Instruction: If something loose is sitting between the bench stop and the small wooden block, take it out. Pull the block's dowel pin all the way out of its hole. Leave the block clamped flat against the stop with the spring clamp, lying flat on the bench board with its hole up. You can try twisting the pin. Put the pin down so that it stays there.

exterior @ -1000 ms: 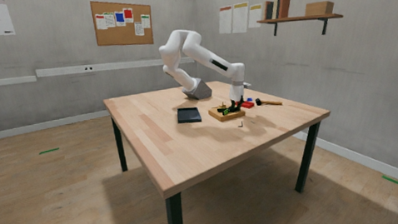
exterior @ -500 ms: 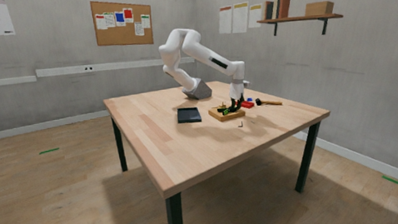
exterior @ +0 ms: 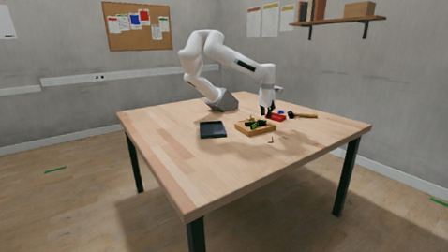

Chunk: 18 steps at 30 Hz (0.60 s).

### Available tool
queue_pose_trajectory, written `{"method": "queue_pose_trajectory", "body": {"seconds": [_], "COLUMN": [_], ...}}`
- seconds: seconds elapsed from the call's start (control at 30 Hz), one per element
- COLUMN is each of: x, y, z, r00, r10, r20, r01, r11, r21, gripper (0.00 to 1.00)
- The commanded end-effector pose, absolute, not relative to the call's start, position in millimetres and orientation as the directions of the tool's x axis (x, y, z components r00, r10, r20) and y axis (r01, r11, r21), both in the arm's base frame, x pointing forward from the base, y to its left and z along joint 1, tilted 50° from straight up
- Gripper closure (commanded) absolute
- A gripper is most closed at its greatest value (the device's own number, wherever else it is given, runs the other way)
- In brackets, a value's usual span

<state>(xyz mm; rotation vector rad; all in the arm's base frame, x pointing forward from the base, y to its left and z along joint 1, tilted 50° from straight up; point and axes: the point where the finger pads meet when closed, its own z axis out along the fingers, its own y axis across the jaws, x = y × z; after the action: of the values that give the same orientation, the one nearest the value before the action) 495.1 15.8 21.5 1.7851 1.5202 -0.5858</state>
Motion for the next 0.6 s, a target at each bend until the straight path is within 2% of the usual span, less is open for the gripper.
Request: {"method": "queue_pose_trajectory", "body": {"seconds": [0.0,0.57], "x": [495,492], "y": [25,45], "z": [30,46], "r00": [0.206,0.206], "r10": [0.653,0.653], "r20": [-0.729,-0.729], "r01": [0.973,0.973], "r11": [-0.055,-0.055], "r21": [0.226,0.226], "gripper": [0.45,0.45]}}
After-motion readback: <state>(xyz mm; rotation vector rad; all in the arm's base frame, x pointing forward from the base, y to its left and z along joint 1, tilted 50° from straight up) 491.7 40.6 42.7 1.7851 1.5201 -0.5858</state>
